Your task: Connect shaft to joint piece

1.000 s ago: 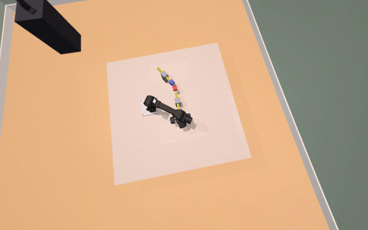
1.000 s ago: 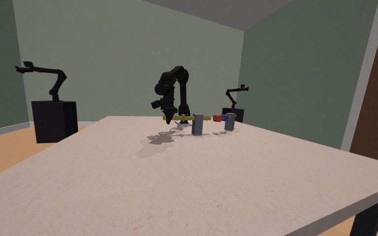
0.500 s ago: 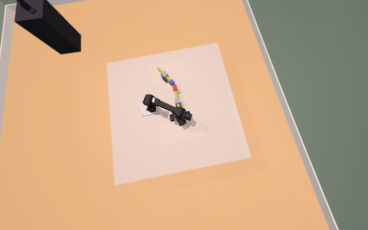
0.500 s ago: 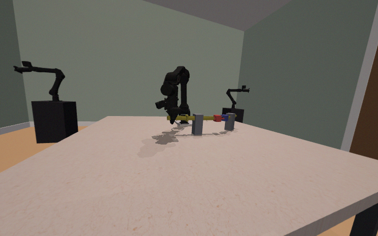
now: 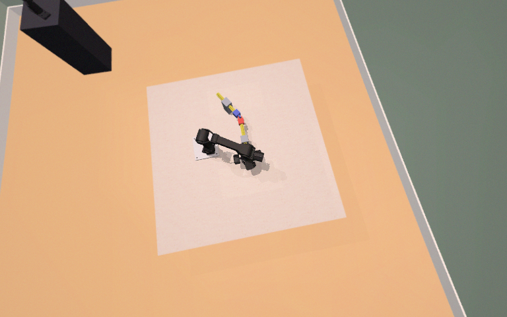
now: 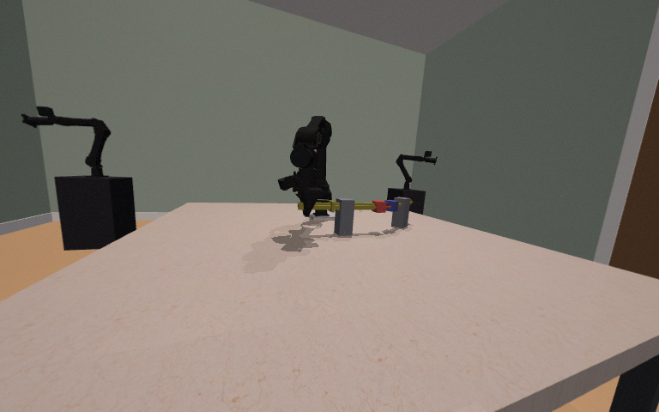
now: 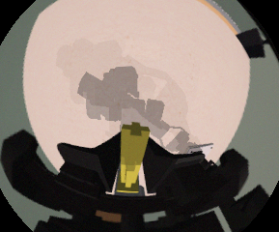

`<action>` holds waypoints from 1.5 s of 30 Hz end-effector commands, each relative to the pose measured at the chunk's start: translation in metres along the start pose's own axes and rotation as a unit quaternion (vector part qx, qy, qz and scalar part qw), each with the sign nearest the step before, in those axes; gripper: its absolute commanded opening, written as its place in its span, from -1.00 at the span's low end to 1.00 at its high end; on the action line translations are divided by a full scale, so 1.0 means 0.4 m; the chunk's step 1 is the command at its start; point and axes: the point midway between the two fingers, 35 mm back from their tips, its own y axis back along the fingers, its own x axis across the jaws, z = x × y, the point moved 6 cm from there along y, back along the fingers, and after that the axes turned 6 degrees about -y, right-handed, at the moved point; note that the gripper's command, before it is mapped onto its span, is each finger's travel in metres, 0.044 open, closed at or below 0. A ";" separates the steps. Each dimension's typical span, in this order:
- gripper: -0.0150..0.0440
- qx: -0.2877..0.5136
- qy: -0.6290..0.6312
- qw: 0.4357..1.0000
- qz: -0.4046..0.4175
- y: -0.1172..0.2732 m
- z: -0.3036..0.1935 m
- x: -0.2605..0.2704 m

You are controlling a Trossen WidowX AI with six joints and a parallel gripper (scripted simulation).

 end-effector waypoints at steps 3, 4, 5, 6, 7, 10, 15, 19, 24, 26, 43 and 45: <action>-0.49 -0.001 -0.002 1.000 0.001 -0.001 -0.023 -0.002; -0.49 -0.001 -0.002 1.000 0.001 -0.001 -0.027 -0.002; -0.49 -0.001 -0.002 1.000 0.001 -0.001 -0.031 -0.003; -0.49 -0.001 -0.002 1.000 0.001 -0.001 -0.034 -0.003; -0.49 -0.001 -0.002 1.000 0.001 -0.001 -0.038 -0.003; -0.49 -0.001 -0.002 1.000 0.001 -0.001 -0.050 -0.005; -0.49 0.000 -0.002 1.000 0.001 -0.001 -0.060 -0.006; -0.49 -0.001 -0.001 1.000 0.000 0.000 -0.052 -0.005; -0.49 -0.001 -0.001 1.000 0.000 0.000 -0.052 -0.005; -0.40 -0.001 -0.001 1.000 0.000 0.000 -0.052 -0.005; 0.62 -0.001 -0.001 1.000 0.000 0.000 -0.052 -0.005; 0.80 -0.001 -0.001 1.000 0.000 0.000 -0.052 -0.005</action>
